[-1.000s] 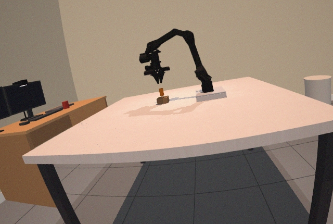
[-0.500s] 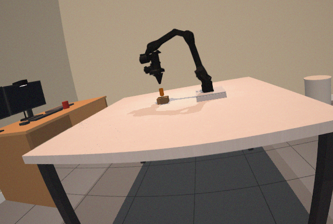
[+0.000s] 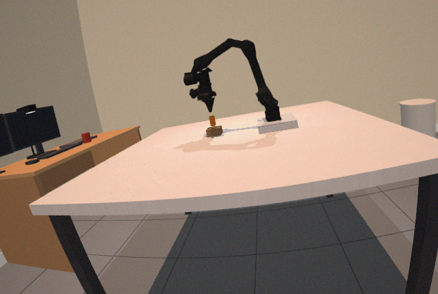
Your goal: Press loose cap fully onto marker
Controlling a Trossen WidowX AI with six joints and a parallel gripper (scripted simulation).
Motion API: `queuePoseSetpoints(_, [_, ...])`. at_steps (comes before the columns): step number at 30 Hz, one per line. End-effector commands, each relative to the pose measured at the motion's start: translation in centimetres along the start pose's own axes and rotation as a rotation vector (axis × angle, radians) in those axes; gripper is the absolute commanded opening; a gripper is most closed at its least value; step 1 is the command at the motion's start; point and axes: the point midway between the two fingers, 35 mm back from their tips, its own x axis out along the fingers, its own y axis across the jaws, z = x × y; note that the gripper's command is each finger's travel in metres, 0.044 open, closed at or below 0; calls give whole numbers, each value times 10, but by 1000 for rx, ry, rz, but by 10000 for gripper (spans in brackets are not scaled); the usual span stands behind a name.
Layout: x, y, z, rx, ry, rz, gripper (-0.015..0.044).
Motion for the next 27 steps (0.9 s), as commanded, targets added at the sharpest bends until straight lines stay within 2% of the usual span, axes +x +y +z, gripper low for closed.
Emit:
queuePoseSetpoints(1, [7,0,-1,-5,5,-2,0])
queuePoseSetpoints(18, [31,0,-1,-5,5,-2,0])
queuePoseSetpoints(27, [26,-1,1,-4,-8,-8,0])
